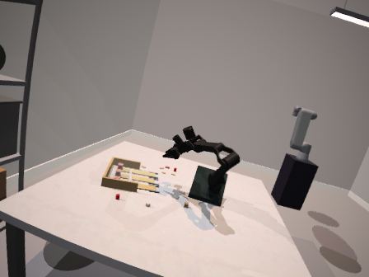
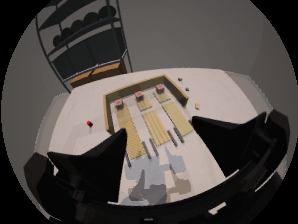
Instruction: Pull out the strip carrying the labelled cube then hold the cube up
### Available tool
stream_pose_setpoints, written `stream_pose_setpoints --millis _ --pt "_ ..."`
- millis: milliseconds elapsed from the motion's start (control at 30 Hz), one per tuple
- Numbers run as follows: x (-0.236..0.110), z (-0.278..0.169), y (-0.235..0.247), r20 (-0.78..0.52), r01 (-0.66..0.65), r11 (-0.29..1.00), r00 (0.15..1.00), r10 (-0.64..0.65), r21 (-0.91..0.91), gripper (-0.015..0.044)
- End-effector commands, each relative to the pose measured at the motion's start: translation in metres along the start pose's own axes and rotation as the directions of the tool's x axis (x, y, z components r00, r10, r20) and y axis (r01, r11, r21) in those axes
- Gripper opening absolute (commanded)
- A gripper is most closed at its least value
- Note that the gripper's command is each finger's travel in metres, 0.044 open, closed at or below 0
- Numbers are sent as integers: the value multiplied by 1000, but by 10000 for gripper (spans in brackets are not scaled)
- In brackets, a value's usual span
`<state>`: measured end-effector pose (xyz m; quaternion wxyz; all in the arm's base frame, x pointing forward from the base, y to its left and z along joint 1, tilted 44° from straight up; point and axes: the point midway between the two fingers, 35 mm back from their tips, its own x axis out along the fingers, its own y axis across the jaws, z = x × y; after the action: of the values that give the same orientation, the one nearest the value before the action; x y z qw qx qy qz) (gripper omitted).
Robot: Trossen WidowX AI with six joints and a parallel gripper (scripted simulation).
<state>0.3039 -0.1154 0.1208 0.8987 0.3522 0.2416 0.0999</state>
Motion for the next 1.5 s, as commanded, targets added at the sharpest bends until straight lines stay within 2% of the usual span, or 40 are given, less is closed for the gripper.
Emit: stream_pose_setpoints --millis 0,133,233,400,533,633,733,800,1467 --pt "0 0 1 0 -6 1000 1000 6 2 400" --pt "0 0 1 0 -6 1000 1000 6 2 400" --pt "13 0 3 -71 -7 1000 997 6 -9 321" --pt "52 -10 18 -323 -32 997 946 9 -65 190" --pt "76 -27 37 -527 -87 989 850 13 -117 85" --pt "88 -43 54 -670 -152 977 742 14 -149 6" --pt "95 -59 73 -788 -229 959 615 12 -164 0" --pt "96 -62 78 -813 -249 954 582 11 -165 0" --pt "105 -68 78 -813 -249 954 582 10 -166 0"
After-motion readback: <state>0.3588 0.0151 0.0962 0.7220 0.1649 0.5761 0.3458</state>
